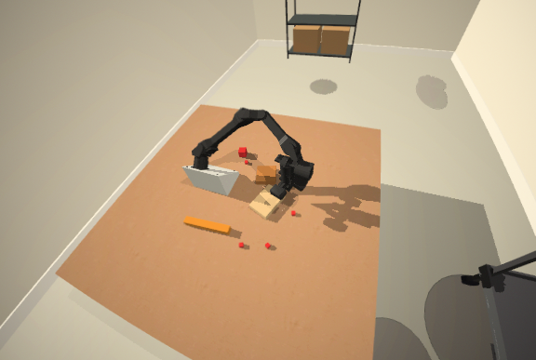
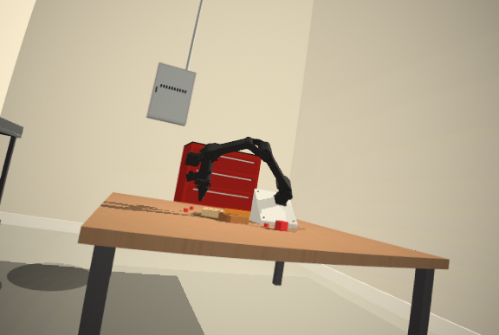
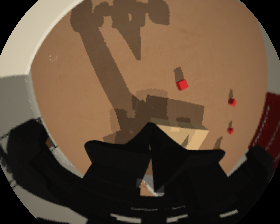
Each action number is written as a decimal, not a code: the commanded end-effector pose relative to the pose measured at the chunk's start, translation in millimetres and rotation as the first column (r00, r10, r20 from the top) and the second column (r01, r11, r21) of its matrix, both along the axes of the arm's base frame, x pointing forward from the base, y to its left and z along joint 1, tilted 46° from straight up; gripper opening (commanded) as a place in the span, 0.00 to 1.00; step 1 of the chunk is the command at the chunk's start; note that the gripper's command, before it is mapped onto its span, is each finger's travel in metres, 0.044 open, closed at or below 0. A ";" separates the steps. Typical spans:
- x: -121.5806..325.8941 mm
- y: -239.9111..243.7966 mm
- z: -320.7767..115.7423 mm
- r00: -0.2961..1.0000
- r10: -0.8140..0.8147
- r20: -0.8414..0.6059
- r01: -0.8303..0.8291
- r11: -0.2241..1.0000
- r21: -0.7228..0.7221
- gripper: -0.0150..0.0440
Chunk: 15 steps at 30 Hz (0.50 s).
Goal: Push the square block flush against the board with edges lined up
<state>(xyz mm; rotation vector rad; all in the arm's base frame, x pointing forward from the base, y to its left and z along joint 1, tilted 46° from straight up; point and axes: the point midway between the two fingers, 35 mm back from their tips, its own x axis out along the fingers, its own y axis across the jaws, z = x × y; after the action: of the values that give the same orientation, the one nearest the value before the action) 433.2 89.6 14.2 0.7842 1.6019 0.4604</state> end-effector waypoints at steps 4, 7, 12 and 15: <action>-9.4 5.3 3.7 0.972 0.170 0.164 -0.172 0.985 -0.005 0.25; -13.0 7.2 5.7 0.942 0.240 0.235 -0.244 0.970 -0.016 0.25; -19.1 10.2 9.0 0.869 0.350 0.349 -0.358 0.933 -0.044 0.25; -22.8 11.9 10.9 0.813 0.411 0.412 -0.422 0.904 -0.068 0.25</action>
<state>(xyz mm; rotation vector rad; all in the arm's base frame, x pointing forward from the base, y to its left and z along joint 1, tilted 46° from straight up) 415.3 98.7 24.1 0.3845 1.3967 0.8372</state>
